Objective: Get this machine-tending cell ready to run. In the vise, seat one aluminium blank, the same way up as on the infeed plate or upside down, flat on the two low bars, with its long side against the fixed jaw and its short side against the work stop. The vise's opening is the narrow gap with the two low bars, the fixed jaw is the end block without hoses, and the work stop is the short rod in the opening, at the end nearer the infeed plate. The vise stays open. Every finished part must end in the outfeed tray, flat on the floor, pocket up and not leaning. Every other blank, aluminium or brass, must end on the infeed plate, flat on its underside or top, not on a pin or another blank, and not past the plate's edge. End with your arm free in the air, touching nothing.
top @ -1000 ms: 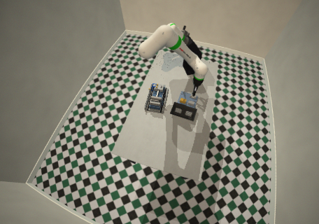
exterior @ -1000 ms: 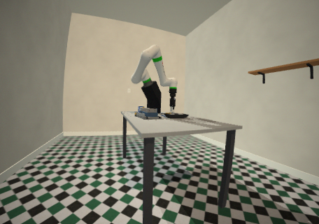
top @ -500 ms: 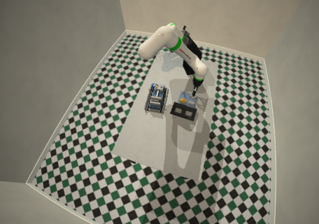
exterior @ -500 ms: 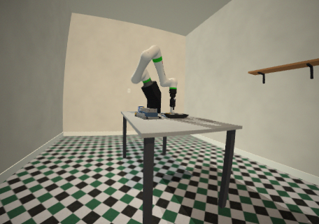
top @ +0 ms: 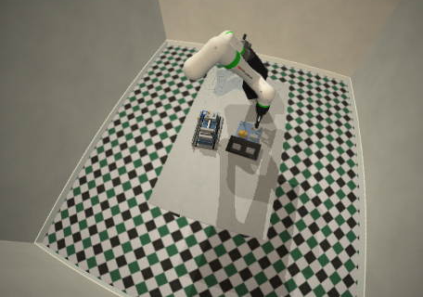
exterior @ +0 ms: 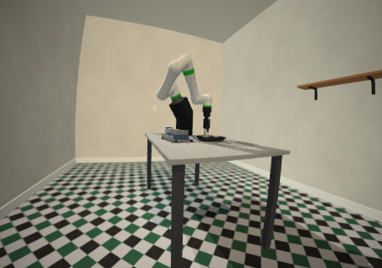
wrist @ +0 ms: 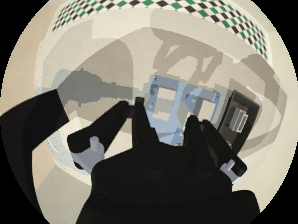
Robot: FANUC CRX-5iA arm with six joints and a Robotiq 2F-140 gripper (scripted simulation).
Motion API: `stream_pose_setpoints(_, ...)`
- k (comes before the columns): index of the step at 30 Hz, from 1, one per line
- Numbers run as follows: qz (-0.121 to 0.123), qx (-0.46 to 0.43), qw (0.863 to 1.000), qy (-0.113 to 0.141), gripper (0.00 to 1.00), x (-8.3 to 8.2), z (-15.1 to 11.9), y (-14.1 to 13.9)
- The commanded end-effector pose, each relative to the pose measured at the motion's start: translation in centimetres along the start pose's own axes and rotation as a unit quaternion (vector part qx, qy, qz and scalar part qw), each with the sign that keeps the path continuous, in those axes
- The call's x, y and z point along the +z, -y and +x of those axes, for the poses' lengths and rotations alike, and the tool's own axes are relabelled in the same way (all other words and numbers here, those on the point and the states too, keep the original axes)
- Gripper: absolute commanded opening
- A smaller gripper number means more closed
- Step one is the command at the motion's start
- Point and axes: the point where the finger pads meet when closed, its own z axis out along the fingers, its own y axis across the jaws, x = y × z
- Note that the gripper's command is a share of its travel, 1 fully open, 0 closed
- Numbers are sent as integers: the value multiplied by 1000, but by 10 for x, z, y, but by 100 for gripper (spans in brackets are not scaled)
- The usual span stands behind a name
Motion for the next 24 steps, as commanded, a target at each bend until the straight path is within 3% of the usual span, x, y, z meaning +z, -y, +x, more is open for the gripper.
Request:
stream_pose_setpoints(1,0,0,1000,0,40,1,0,0)
stream_pose_setpoints(24,0,0,1000,0,40,4,0,0)
